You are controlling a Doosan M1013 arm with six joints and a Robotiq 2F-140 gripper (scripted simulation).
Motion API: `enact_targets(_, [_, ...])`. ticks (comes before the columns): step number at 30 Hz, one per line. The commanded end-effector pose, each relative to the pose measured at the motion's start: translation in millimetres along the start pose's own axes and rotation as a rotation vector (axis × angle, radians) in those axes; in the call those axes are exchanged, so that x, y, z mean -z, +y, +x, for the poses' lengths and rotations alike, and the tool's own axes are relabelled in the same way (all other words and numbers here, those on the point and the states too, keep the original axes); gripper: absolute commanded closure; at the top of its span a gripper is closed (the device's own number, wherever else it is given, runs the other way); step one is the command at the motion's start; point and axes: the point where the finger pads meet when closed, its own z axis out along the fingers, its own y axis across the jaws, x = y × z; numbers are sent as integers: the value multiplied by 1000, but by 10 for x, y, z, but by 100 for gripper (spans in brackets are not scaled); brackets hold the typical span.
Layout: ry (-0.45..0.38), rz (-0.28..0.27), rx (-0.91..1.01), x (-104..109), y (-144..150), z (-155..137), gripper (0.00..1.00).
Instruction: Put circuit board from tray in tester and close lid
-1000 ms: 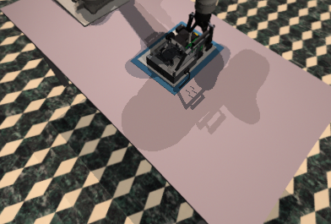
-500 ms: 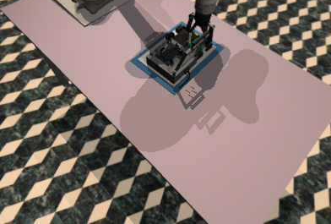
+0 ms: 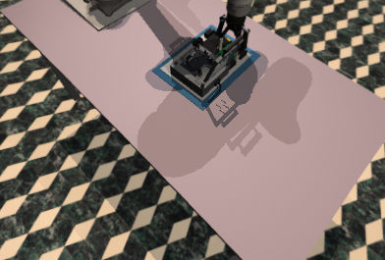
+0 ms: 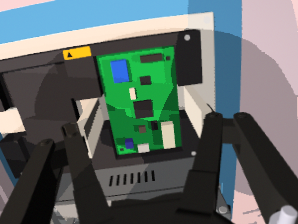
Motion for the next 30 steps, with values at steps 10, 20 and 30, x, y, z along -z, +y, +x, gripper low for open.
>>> enact_targets(10, [0, 0, 0, 1, 0, 0, 42])
enact_targets(20, [0, 0, 0, 1, 0, 0, 46])
enact_targets(30, [0, 0, 0, 1, 0, 0, 49])
